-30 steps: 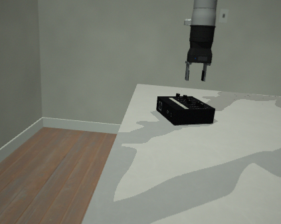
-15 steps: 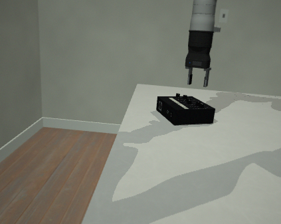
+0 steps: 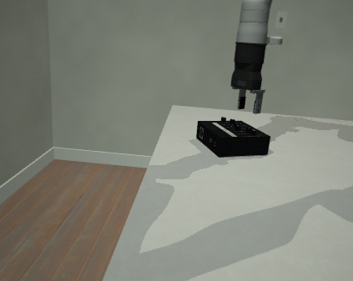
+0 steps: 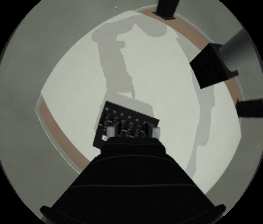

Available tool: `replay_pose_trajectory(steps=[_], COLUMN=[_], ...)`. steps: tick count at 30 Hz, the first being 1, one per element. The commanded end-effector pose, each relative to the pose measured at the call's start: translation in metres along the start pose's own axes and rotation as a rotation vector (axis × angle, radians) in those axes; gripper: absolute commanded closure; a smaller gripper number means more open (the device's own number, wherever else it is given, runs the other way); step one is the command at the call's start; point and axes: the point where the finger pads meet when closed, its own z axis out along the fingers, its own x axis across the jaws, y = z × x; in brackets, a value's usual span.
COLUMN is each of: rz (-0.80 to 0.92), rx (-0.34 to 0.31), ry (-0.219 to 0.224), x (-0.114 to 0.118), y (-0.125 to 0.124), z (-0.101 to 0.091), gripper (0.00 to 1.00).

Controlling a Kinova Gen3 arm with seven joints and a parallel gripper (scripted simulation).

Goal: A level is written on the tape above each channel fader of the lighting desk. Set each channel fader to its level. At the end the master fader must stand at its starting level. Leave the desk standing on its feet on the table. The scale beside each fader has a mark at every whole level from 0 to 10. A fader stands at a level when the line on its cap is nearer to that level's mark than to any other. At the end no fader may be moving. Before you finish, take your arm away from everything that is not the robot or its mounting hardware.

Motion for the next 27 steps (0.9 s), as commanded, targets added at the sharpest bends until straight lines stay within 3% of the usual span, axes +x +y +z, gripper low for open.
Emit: replay_pose_trajectory(steps=[1,15,27], rz=[0.077,0.261,0.314], rx=[-0.001,-0.006,-0.008], ry=[0.005,-0.005,-0.008], x=[0.003,0.0048,0.0053], y=[0.0051,0.0085,0.0096], z=[0.004,0.009,0.0105], gripper=[0.0,0.0,0.0])
